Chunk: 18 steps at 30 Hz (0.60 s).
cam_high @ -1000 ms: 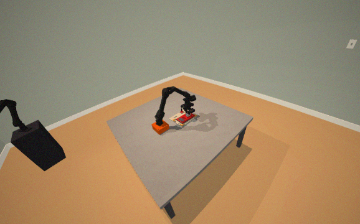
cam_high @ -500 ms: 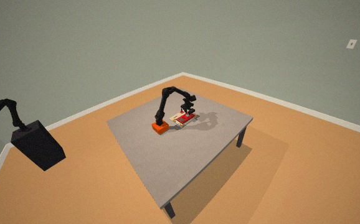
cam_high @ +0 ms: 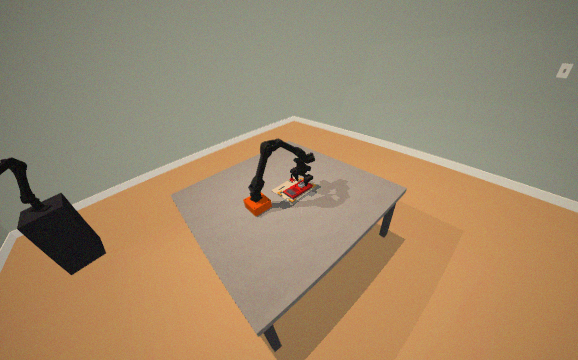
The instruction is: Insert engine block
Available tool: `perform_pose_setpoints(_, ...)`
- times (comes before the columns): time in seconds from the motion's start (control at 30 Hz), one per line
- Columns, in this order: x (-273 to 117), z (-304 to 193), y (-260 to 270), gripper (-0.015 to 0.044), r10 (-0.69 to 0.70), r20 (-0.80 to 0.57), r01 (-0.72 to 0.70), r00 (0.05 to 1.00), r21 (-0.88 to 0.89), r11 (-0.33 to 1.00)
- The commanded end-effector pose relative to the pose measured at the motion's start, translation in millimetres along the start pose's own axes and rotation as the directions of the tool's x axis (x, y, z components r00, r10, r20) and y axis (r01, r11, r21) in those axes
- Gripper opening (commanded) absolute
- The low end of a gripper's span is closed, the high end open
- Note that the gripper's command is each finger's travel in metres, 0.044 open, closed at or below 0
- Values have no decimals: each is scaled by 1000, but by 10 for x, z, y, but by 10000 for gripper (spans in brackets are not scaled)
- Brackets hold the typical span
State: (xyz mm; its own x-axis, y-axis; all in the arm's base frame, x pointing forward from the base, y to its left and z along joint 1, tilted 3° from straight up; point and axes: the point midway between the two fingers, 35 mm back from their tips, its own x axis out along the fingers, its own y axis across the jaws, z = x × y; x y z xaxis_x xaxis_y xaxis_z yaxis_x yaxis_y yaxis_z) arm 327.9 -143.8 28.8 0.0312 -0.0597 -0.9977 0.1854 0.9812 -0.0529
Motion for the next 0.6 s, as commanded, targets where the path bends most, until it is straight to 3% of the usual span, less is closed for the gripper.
perform_pose_setpoints(0.0, -1, 1, -1, 440, -1, 0, 1, 1000, 0, 1000)
perform_pose_setpoints(0.37, -141, -2, -3, 440, 2, 0, -2, 1000, -2, 1000)
perform_pose_setpoints(0.57, -141, -2, -3, 282, 2, 0, -2, 1000, -2, 1000)
